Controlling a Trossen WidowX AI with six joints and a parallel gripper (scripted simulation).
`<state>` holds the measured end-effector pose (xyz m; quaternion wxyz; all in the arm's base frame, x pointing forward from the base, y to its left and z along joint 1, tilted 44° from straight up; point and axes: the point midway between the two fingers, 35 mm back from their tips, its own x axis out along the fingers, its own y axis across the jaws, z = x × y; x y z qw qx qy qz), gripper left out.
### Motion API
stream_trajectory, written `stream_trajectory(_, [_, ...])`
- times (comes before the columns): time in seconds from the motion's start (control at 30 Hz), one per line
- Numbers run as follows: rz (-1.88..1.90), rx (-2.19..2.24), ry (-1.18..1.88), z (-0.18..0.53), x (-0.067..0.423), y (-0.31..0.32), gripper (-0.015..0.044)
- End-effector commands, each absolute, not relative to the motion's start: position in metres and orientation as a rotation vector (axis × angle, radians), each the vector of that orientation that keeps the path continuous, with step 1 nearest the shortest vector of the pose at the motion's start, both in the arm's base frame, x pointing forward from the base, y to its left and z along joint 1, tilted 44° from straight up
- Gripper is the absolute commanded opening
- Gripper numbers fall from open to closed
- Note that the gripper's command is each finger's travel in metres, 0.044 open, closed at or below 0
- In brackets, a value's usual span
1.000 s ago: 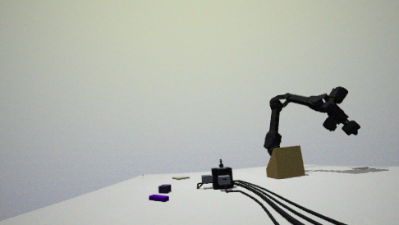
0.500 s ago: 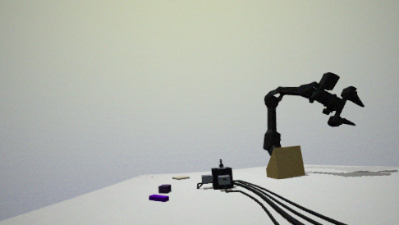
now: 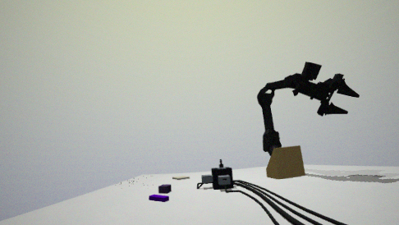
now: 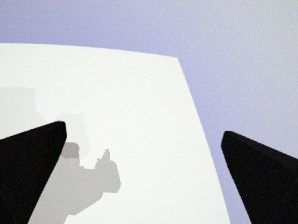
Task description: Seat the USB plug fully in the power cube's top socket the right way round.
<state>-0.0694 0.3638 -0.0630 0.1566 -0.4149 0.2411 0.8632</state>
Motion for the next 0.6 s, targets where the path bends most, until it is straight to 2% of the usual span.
stream_trajectory(0.0, [1.913,-1.077,1.196,-0.070,0.005,0.366,0.0440])
stream_trajectory(0.3, [1.234,-0.799,1.557,-0.067,0.094,0.346,0.0440])
stream_trajectory(0.57, [0.510,-0.478,1.720,-0.064,0.168,0.306,0.0440])
